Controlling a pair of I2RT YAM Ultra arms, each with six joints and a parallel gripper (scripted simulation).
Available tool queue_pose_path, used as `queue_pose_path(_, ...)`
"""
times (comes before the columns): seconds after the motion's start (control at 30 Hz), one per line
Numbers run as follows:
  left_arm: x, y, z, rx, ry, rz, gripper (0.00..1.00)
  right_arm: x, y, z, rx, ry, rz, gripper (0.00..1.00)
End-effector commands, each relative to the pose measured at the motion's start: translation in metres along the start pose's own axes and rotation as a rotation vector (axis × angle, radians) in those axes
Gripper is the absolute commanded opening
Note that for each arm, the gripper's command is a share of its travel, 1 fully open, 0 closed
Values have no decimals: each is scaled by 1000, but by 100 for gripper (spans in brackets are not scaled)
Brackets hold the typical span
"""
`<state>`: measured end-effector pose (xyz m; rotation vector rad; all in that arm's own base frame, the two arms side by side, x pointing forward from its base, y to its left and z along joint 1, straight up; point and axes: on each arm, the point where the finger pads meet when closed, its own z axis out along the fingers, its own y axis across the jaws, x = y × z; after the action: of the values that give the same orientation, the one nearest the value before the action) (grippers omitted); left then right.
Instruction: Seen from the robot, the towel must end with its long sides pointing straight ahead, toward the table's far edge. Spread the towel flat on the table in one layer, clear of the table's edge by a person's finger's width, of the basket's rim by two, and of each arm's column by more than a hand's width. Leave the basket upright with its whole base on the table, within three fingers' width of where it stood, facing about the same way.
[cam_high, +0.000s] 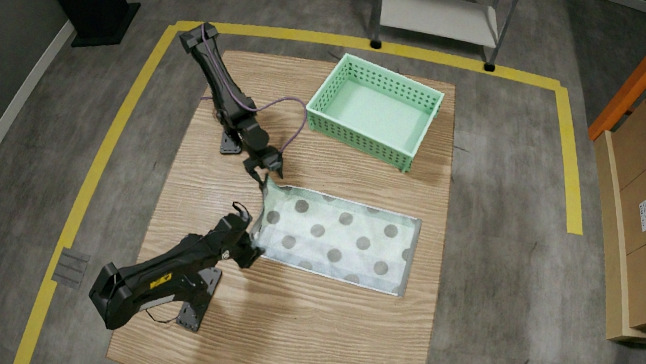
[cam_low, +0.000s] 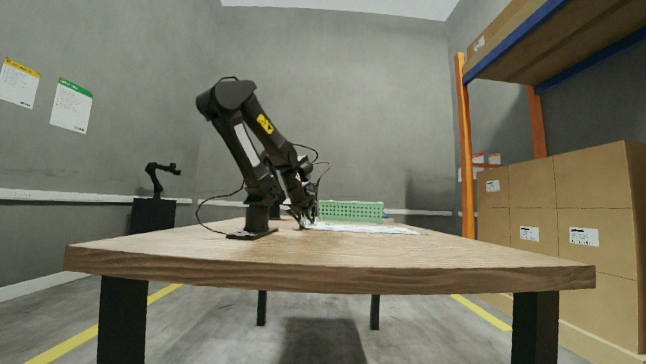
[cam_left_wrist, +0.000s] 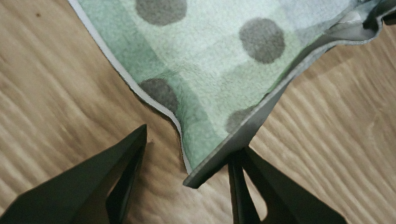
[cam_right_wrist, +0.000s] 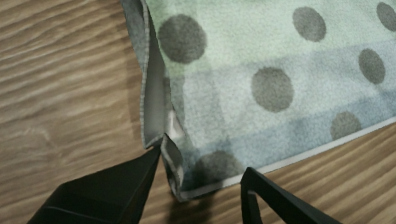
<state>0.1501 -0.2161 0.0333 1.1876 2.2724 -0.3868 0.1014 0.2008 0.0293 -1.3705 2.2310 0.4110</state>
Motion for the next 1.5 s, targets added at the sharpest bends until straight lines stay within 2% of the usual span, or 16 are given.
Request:
queue_pose_path(0.0, -14, -1, -11, -6, -24, 6, 64, -16, 2, -14, -2, -42, -15, 64)
queue_pose_path(0.13, -35, -1, -43, -6, -24, 6, 64, -35, 2, -46, -2, -42, -15, 64)
queue_pose_path(0.23, -42, -1, -54, -6, -24, 6, 64, -42, 2, -58, -2, -42, -15, 64)
queue_pose_path(0.47, -41, 8, -47, -26, 12, -21, 64, -46, -7, -59, 21, -64, 18, 64)
queue_pose_path(0.5, -53, 18, -47, -46, 12, -49, 64, -51, -19, -54, 48, -30, 61, 64)
queue_pose_path(0.57, -53, 18, -46, -46, 12, -49, 64, -51, -19, -54, 49, -30, 62, 64)
queue_pose_path(0.6, -70, 31, -46, -68, 12, -84, 64, -66, -35, -56, 78, -31, 113, 64)
queue_pose_path(0.67, -70, 31, -46, -69, 12, -84, 64, -72, -36, -56, 82, -57, 113, 64)
queue_pose_path(0.7, -89, 45, -46, -89, 11, -118, 64, -88, -53, -59, 112, -58, 163, 64)
queue_pose_path(0.77, -89, 46, -46, -91, 11, -118, 64, -88, -54, -59, 116, -57, 163, 64)
queue_pose_path(0.8, -106, 59, -45, -109, 11, -146, 64, -103, -70, -61, 141, -58, 205, 64)
queue_pose_path(0.93, -106, 59, -45, -109, 11, -146, 64, -96, -68, -60, 135, -32, 207, 64)
queue_pose_path(0.97, -119, 69, -45, -122, 10, -164, 64, -107, -80, -62, 154, -33, 235, 64)
queue_pose_path(1.13, -123, 73, -45, -128, 10, -171, 64, -112, -86, -63, 168, -39, 245, 64)
queue_pose_path(1.17, -129, 73, -54, -131, -23, -169, 64, -112, -86, -63, 168, -39, 245, 64)
queue_pose_path(1.47, -129, 72, -54, -130, -23, -167, 64, -117, -85, -69, 170, -68, 240, 64)
